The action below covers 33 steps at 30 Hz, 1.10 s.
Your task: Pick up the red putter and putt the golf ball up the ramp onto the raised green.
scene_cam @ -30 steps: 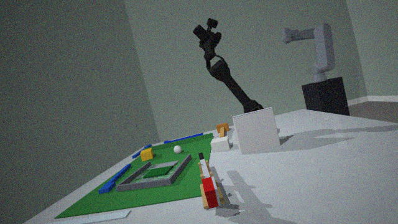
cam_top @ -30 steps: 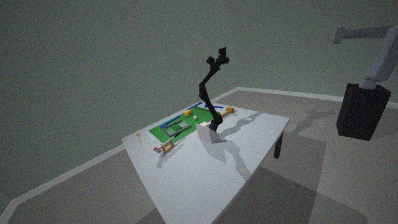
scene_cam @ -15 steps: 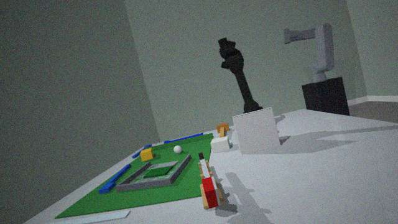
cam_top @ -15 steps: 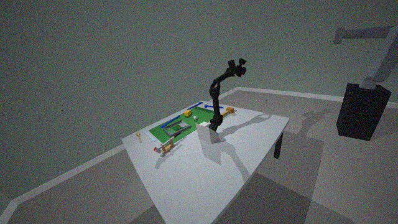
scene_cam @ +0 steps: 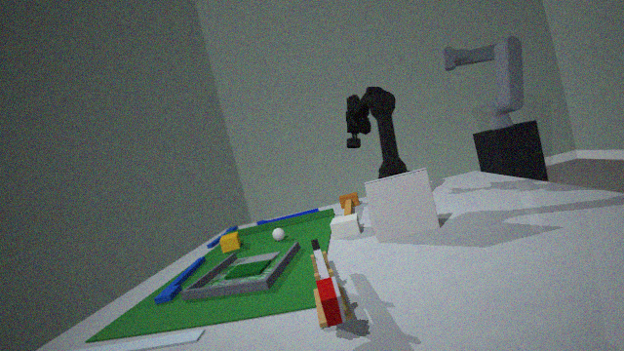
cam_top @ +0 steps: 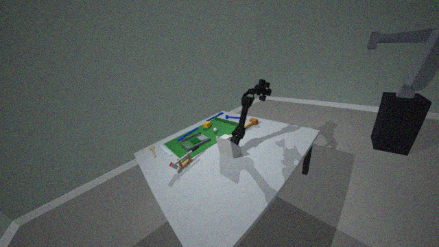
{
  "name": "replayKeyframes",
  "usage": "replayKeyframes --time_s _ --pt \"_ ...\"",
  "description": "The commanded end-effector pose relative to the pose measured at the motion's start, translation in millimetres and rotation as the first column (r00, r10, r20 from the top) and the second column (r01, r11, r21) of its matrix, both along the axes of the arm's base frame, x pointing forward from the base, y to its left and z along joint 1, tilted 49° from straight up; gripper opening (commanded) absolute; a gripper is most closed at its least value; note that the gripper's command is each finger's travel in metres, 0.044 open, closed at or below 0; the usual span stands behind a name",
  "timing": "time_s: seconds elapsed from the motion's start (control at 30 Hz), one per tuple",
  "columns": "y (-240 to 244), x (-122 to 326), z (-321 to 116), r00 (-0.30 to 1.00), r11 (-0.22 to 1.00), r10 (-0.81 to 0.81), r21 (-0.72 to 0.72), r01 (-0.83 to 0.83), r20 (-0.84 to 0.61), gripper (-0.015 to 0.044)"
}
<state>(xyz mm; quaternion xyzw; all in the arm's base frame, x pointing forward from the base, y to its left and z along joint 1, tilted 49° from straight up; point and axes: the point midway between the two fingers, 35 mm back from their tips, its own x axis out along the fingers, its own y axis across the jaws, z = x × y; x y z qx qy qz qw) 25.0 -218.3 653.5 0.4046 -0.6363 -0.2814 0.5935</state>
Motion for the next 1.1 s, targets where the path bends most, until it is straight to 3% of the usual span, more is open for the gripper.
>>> replayKeyframes --time_s 0.0,0.17,0.4,0.7,0.87,1.07 --pt "-25.5 26.3 -18.6 0.994 0.997 0.032 0.069 -0.025 -0.105 0.0440" --pt "-38.8 55.2 -38.7 0.987 0.983 0.121 0.149 -0.105 -0.104 0.0440" --pt "-70.8 111.9 -81.2 0.933 0.955 0.205 0.270 -0.124 -0.297 0.0440" --pt "-79.9 196.8 -136.5 0.757 0.921 0.347 0.353 -0.164 -0.554 0.0440" --pt "-76.0 263.3 -196.8 0.537 0.887 0.447 0.430 -0.166 -0.716 0.0440" --pt "-44.6 335.8 -275.4 0.177 0.856 0.513 0.485 -0.180 -0.840 0.0440"
